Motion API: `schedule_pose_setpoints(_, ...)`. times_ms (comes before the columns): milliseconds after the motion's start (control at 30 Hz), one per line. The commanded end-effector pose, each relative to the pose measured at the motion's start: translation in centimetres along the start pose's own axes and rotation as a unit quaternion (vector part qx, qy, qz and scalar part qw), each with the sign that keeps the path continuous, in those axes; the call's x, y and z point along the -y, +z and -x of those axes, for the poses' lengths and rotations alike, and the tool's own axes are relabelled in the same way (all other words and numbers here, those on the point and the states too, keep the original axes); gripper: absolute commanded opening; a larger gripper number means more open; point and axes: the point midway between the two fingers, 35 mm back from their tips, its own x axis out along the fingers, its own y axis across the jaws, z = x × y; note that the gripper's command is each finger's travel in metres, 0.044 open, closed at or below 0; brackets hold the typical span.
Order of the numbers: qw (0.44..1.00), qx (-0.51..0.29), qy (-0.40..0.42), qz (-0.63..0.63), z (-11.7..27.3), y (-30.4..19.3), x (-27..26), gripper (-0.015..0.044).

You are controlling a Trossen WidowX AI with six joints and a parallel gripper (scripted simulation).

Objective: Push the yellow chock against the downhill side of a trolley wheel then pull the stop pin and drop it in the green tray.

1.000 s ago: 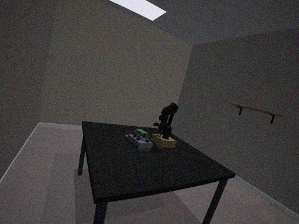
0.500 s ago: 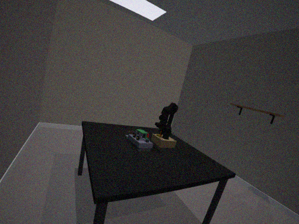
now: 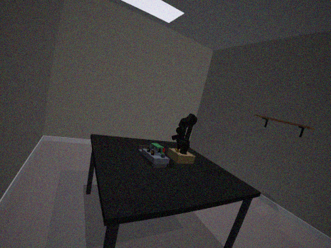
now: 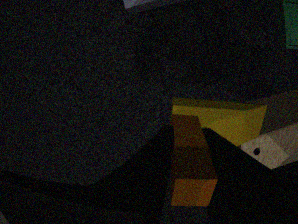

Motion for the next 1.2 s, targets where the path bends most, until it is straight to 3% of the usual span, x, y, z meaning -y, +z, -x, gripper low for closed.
schedule_pose_setpoints(0, 0.998, 0.003, -0.001, -0.057, 0.08, 0.10, -0.01, 0.0000)
schedule_pose_setpoints(467, 0.957, 0.003, -0.001, -0.289, 0.08, 0.10, -0.01, 0.0000)
schedule_pose_setpoints(1000, 0.845, 0.004, -0.002, -0.534, 0.08, 0.11, -0.02, 0.0000)
schedule_pose_setpoints(1167, 0.832, 0.004, -0.002, -0.555, 0.08, 0.11, -0.02, 0.0000)
